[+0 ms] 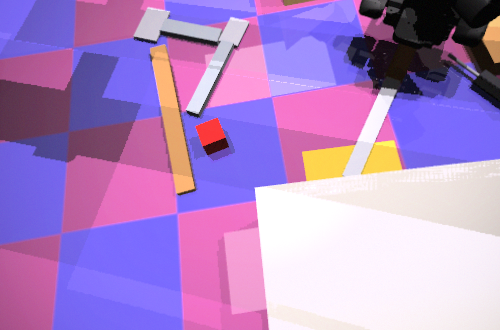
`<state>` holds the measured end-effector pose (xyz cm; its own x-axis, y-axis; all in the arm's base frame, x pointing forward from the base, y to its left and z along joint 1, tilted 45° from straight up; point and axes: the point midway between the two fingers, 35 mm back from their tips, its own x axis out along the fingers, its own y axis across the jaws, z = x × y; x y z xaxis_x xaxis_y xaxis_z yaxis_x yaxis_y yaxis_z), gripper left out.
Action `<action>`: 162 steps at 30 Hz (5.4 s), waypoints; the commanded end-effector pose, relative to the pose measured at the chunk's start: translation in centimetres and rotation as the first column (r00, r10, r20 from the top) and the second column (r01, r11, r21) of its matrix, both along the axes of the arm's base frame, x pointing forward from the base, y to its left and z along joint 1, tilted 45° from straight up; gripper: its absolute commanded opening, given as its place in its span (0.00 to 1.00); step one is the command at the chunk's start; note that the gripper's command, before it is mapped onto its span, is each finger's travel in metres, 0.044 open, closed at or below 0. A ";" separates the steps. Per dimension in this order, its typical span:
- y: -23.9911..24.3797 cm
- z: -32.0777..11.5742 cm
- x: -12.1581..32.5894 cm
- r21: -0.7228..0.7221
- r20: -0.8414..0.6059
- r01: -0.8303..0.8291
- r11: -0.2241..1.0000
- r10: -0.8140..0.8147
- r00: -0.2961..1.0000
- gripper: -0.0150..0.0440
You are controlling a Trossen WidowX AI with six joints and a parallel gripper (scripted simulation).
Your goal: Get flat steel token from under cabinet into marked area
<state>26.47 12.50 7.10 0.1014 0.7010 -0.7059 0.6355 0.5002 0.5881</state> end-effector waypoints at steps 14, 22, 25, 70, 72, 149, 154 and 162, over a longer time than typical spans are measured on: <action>-1.8 -1.6 0.2 -0.001 -0.025 0.025 1.000 -0.025 0.999 0.25; -2.6 -2.3 0.3 -0.001 -0.028 0.027 1.000 -0.027 0.999 0.25; -2.9 -2.6 0.3 -0.002 -0.028 0.028 1.000 -0.028 0.999 0.25; -7.0 -6.7 0.5 -0.004 -0.031 0.031 1.000 -0.031 0.999 0.25; -7.2 -6.8 0.5 -0.004 -0.031 0.031 1.000 -0.031 0.999 0.25; -13.5 -13.0 0.1 -0.009 -0.030 0.031 0.999 -0.031 0.999 0.25; -14.0 -13.4 -0.1 -0.009 -0.030 0.031 0.999 -0.031 0.999 0.25; -14.7 -14.2 -0.6 -0.010 -0.030 0.031 0.999 -0.031 0.999 0.25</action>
<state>26.05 -1.68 -6.68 0.1006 0.6948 -0.7121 0.6671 0.4839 0.5664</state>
